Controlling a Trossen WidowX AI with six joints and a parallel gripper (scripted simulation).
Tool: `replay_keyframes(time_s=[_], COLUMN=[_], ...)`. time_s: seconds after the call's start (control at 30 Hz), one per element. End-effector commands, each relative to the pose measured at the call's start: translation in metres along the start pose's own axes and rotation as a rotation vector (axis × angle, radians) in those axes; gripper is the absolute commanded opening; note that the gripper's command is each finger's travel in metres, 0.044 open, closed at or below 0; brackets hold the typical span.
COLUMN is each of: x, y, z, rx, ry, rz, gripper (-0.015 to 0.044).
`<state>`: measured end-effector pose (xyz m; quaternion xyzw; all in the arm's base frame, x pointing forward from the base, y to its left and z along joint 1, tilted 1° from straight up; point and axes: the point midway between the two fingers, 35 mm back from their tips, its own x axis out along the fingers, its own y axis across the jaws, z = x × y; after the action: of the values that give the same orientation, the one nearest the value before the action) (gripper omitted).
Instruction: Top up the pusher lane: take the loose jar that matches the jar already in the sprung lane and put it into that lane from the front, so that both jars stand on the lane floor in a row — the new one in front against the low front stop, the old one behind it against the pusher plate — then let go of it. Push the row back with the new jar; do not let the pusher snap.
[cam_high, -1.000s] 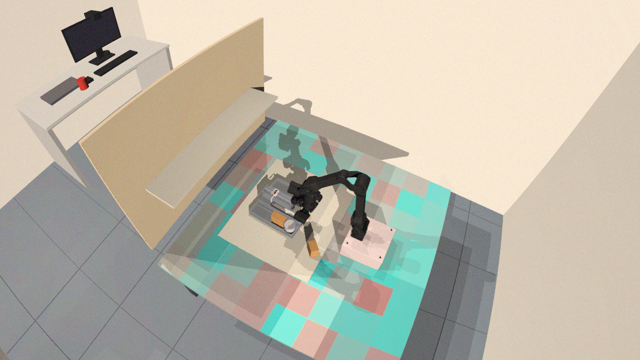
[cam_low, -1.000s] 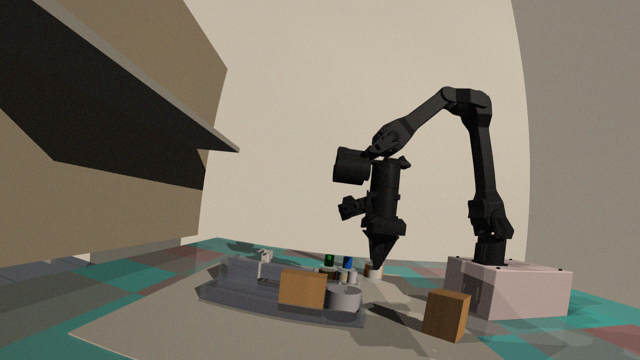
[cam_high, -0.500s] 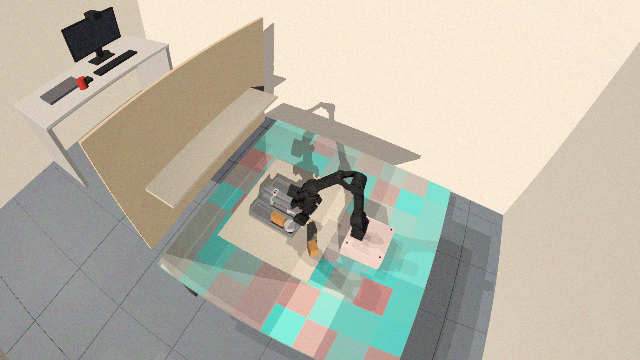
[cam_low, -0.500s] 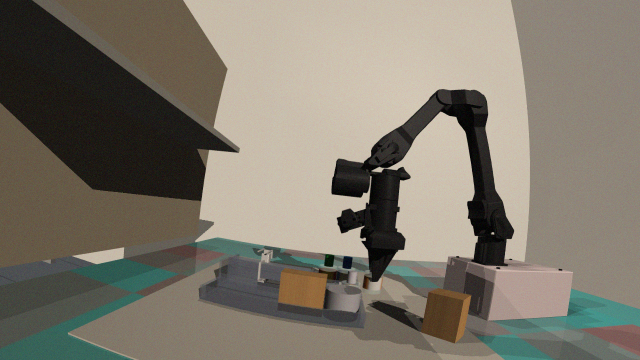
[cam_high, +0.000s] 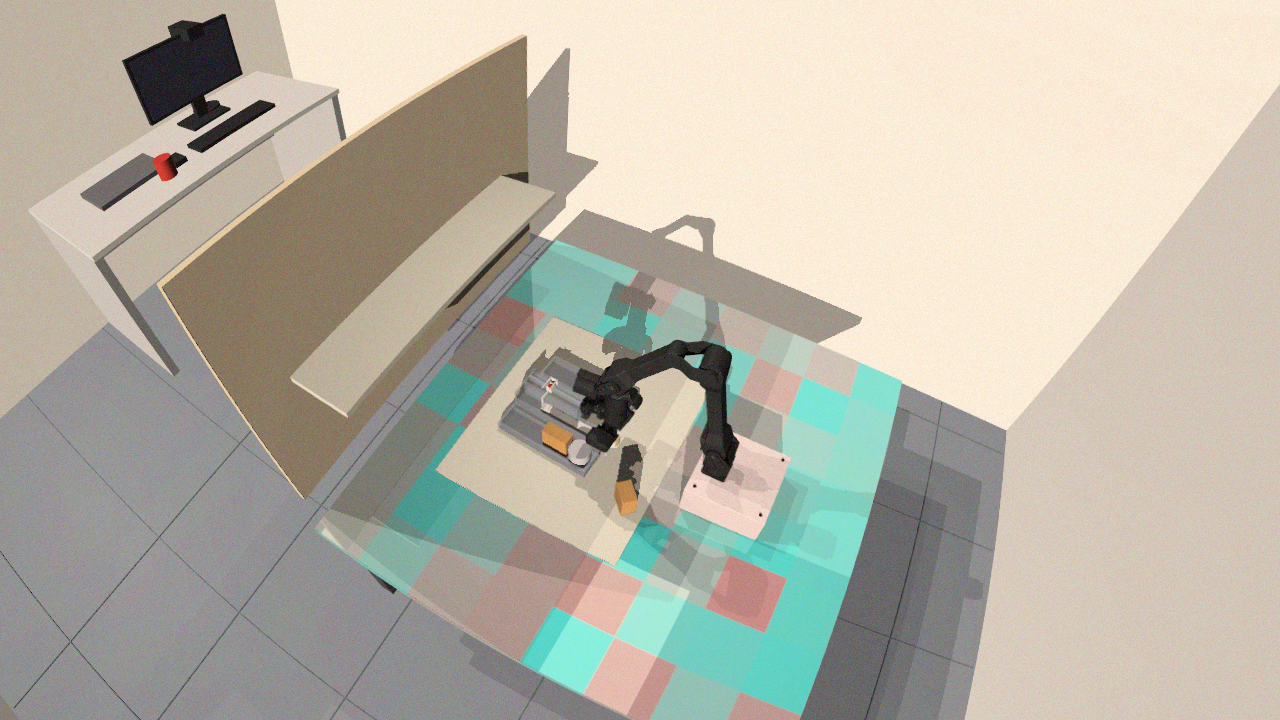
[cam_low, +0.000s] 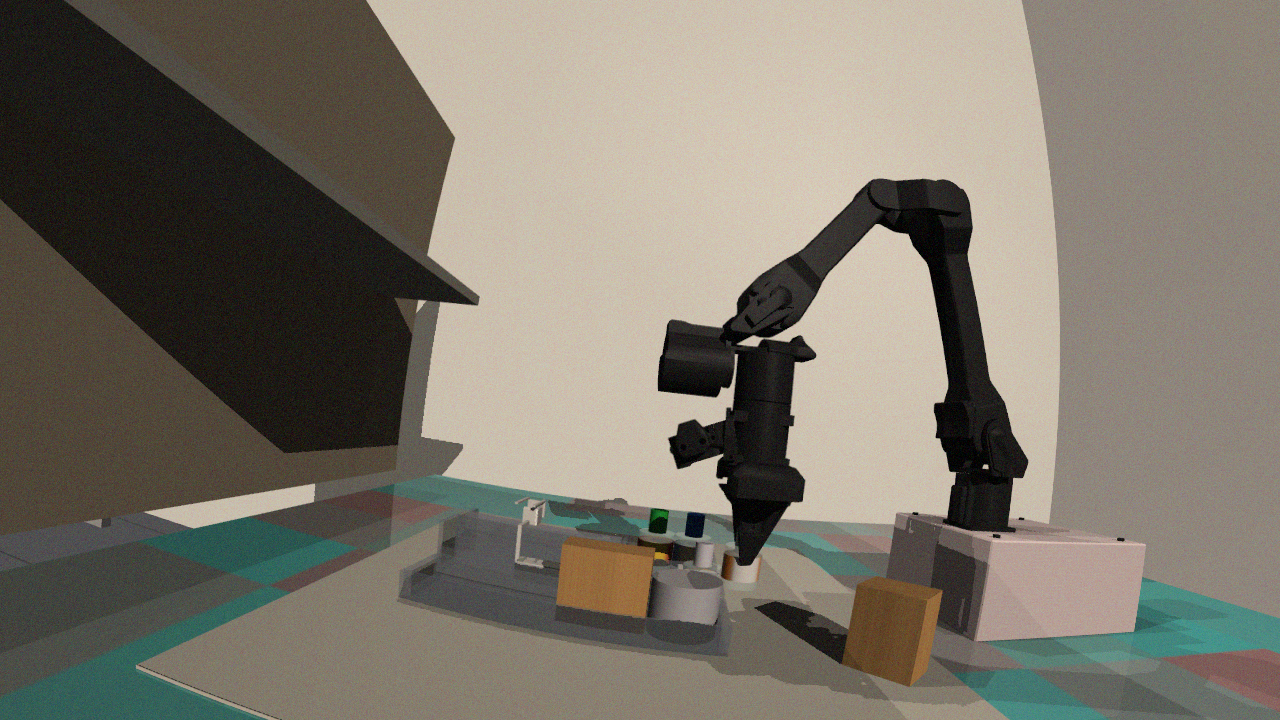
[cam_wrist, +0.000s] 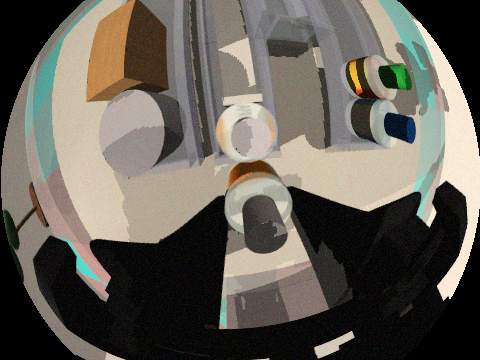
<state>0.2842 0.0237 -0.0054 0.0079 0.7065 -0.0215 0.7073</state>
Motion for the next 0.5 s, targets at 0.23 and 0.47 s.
replay_keyframes(time_s=[0.23, 0.47], x=[-0.0016, -0.0016], y=[0.0007, 0.0007], z=[0.0083, 0.0117], rx=[0.002, 0.002], ry=[-0.006, -0.007], rz=[0.003, 0.003], gripper=[0.0, 0.0])
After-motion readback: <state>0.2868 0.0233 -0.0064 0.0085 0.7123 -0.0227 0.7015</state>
